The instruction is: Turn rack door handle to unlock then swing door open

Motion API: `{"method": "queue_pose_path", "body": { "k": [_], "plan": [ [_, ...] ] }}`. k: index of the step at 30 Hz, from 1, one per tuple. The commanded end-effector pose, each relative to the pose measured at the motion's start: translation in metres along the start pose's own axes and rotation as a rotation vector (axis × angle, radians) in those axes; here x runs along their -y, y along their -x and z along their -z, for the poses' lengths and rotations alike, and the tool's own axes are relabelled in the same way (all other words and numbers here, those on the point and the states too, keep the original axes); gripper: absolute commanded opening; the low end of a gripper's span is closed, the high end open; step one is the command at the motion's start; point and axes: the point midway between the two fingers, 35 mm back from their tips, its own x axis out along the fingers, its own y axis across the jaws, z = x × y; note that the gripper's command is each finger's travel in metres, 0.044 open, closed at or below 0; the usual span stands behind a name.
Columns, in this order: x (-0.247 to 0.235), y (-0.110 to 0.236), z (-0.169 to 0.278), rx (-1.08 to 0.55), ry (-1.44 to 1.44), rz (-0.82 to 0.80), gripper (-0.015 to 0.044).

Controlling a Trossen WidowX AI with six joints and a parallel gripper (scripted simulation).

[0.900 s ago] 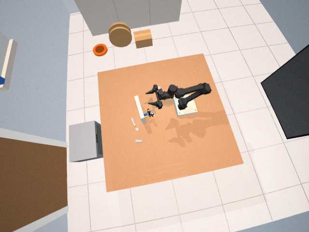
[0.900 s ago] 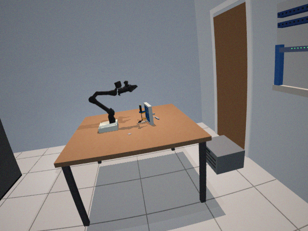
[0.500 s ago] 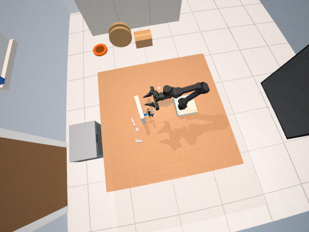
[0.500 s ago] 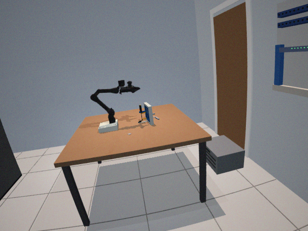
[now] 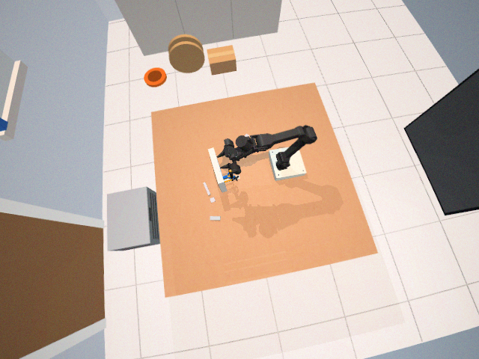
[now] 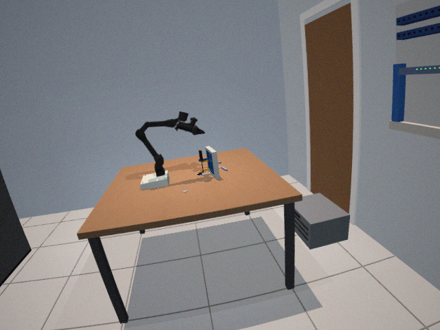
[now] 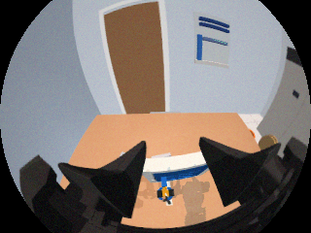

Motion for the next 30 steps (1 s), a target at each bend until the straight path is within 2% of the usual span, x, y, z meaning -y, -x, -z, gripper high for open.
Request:
{"method": "queue_pose_path", "body": {
  "k": [1,15,30],
  "plan": [
    [0.000,-0.009,0.005,-0.098,0.008,0.003,0.0297],
    [-0.003,-0.029,0.039,-0.455,0.021,-0.006,0.0297],
    [-0.006,-0.031,0.073,-0.838,0.038,-0.016,0.0297]
  ]
}}
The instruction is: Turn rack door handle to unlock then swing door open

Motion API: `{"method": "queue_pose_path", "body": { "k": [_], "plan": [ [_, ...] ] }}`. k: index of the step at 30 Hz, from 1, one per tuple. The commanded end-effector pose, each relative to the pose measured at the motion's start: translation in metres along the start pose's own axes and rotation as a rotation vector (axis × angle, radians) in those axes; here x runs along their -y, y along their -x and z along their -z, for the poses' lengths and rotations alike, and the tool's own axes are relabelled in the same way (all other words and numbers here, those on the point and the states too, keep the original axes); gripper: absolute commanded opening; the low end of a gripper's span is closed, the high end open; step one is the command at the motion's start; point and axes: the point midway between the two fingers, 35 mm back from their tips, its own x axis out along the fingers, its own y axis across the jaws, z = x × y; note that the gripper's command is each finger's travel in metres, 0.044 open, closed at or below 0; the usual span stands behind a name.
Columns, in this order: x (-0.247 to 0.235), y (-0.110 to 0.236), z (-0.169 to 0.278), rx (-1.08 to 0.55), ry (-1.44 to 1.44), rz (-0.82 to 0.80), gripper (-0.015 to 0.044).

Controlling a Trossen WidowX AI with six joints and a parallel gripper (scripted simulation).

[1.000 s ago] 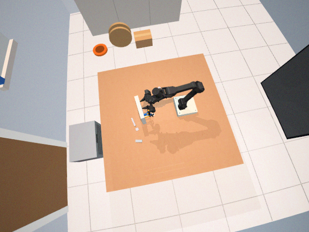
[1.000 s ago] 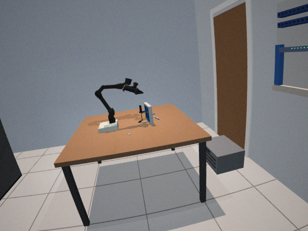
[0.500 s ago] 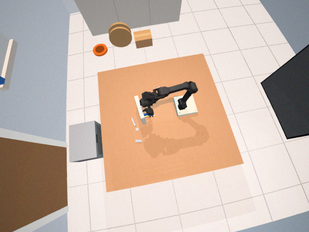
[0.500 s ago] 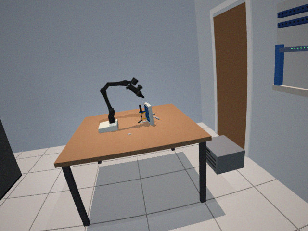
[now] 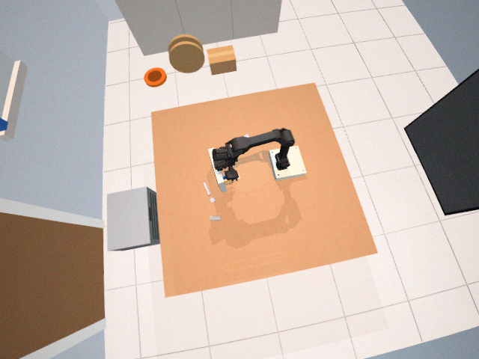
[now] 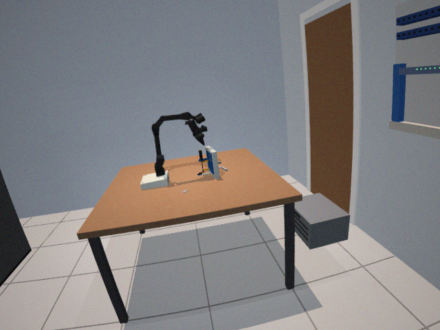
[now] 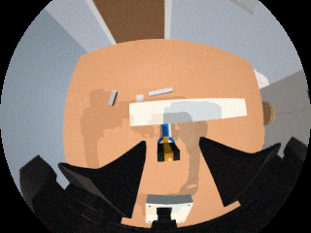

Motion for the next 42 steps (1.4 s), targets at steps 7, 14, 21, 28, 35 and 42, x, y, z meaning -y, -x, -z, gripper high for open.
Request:
{"method": "queue_pose_path", "body": {
  "k": [7,14,21,28,35,42],
  "plan": [
    [-0.002,-0.007,0.016,-0.252,0.018,0.000,0.0297],
    [-0.002,-0.008,0.025,-0.367,0.024,-0.002,0.0297],
    [-0.002,-0.015,0.026,-0.367,0.024,-0.002,0.0297],
    [-0.002,-0.026,0.030,-0.366,0.024,-0.002,0.0297],
    [-0.002,-0.037,0.033,-0.366,0.024,-0.002,0.0297],
    [-0.002,-0.048,0.037,-0.366,0.024,-0.002,0.0297]
  ]
}}
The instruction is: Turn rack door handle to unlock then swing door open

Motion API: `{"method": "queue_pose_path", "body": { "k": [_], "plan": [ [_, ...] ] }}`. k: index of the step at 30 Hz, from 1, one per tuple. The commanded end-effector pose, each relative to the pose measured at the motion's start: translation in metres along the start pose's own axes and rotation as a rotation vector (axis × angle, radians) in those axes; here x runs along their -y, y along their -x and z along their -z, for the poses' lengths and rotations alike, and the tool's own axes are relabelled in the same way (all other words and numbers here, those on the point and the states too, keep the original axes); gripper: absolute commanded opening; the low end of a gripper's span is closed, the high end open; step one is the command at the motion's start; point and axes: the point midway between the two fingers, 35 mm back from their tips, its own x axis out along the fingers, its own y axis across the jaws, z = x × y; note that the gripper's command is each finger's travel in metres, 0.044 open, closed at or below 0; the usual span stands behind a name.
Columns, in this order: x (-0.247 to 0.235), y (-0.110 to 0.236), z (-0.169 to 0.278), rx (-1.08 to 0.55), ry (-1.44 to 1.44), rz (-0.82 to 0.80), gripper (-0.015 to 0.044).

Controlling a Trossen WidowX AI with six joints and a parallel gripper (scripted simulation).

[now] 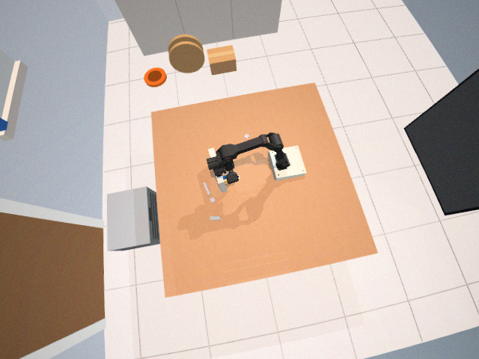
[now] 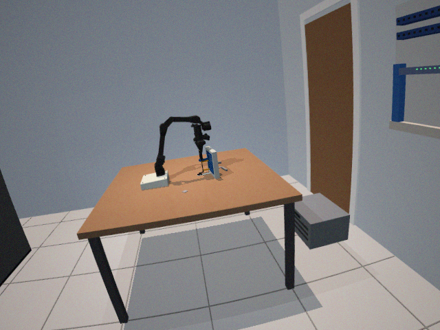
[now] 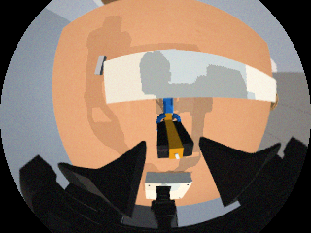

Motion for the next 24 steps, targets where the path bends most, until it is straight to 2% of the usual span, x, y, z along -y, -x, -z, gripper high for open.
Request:
{"method": "queue_pose_path", "body": {
  "k": [1,19,24],
  "plan": [
    [0.001,-0.009,0.002,-0.008,0.005,0.005,0.0297],
    [0.001,-0.036,0.004,-0.008,0.005,0.005,0.0297],
    [0.001,-0.036,0.004,-0.008,0.005,0.005,0.0166]
  ]
}}
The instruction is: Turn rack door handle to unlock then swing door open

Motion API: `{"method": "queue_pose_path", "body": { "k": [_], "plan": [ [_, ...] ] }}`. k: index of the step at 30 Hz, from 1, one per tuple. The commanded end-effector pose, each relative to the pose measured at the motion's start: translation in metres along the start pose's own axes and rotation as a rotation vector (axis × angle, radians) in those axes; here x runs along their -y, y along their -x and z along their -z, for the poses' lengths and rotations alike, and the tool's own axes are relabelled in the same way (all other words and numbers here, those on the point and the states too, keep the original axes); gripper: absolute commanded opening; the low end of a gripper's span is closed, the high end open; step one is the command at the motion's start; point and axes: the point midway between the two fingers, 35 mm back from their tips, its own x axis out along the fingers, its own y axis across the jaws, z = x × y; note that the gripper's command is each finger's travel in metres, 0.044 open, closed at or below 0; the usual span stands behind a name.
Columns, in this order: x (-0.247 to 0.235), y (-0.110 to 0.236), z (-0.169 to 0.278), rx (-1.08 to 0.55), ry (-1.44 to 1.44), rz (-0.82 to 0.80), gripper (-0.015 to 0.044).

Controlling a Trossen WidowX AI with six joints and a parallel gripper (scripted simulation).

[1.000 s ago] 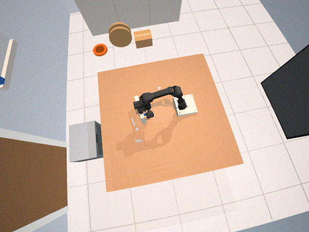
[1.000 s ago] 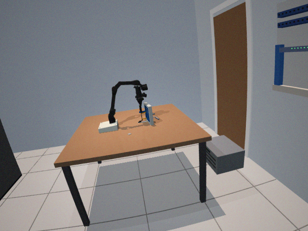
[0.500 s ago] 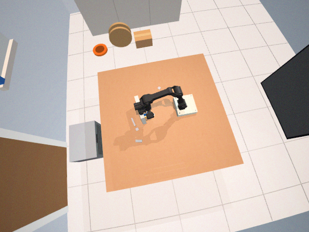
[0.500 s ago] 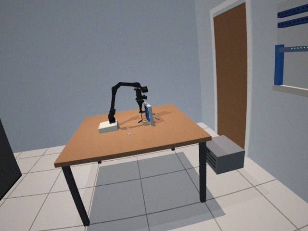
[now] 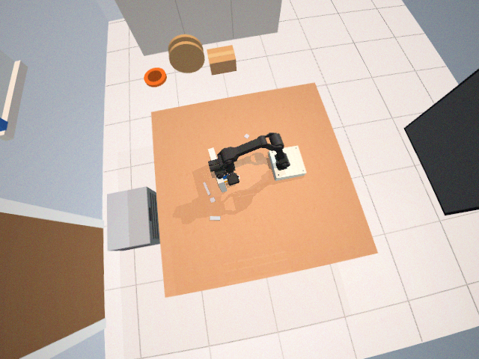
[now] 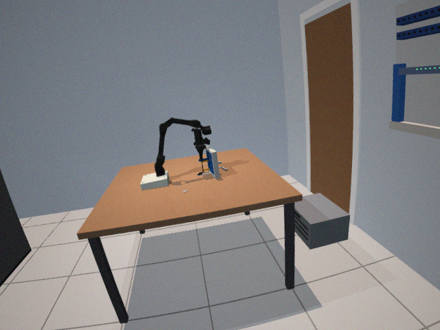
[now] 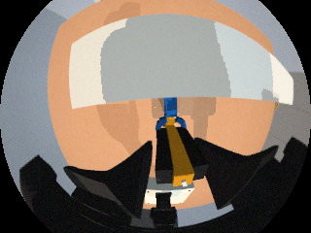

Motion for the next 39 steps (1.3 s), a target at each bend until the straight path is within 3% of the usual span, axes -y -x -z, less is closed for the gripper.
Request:
{"method": "queue_pose_path", "body": {
  "k": [1,2,15,20,39],
  "plan": [
    [0.0008,-0.0028,0.0017,-0.006,0.005,0.005,0.0140],
    [0.0008,-0.0028,0.0017,-0.006,0.005,0.005,0.0113],
    [0.0008,-0.0028,0.0017,-0.006,0.005,0.005,0.0027],
    [0.0008,-0.0028,0.0017,-0.007,0.037,0.005,0.0025],
    [0.0008,-0.0028,0.0017,-0.009,0.965,0.002,0.0025]
  ]
}}
